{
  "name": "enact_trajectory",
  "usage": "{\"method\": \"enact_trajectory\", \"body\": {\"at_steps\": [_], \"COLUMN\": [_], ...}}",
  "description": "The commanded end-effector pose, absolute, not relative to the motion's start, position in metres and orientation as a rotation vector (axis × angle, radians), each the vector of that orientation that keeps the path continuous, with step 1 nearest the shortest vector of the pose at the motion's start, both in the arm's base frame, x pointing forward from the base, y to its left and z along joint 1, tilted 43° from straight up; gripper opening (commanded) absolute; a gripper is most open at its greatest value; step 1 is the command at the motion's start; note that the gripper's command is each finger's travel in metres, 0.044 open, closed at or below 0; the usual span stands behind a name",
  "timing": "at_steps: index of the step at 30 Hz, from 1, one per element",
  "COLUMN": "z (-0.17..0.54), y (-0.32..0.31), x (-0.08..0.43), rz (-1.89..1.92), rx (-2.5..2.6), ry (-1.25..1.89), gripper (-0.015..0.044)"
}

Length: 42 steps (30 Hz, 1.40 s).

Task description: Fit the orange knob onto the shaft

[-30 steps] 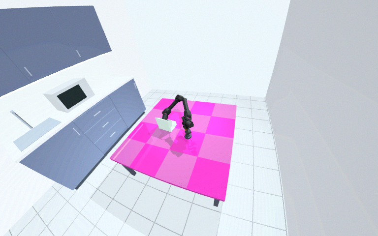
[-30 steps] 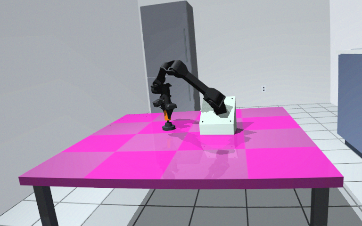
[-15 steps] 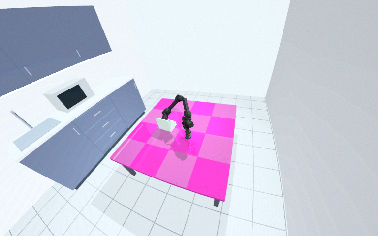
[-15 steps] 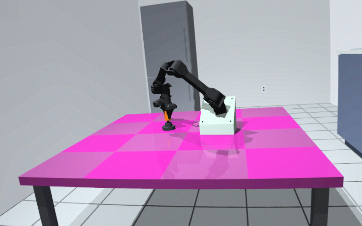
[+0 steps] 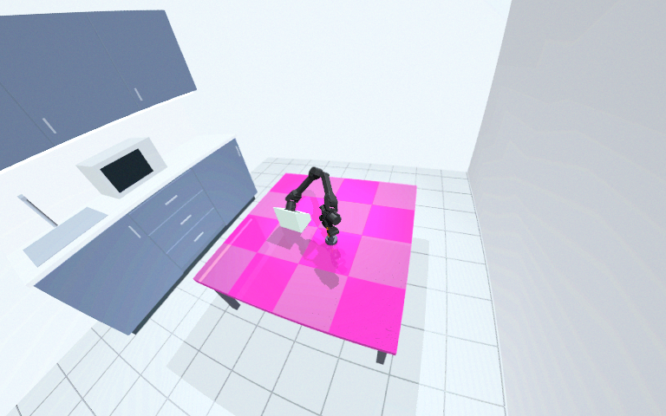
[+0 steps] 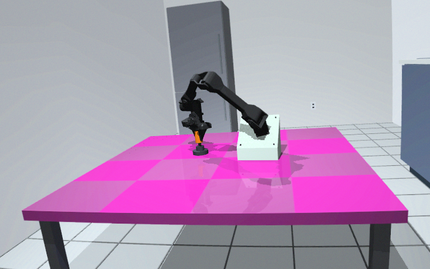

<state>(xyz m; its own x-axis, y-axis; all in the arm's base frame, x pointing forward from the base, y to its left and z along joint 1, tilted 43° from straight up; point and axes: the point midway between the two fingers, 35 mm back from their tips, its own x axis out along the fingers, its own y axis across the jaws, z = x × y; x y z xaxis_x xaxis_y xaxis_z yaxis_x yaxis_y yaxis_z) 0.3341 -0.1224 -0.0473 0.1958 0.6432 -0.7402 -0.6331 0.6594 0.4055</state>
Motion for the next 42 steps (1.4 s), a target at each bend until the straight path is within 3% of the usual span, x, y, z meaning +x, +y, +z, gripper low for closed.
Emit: {"method": "enact_trajectory", "body": {"at_steps": [1,42], "z": [-0.0492,-0.0495], "y": [-0.1216,-0.1196], "x": [0.3343,0.3340], "rz": [0.922,0.922], "rx": [-0.035,-0.035], "ry": [1.016,1.016], "gripper": [0.0000,0.0000]}}
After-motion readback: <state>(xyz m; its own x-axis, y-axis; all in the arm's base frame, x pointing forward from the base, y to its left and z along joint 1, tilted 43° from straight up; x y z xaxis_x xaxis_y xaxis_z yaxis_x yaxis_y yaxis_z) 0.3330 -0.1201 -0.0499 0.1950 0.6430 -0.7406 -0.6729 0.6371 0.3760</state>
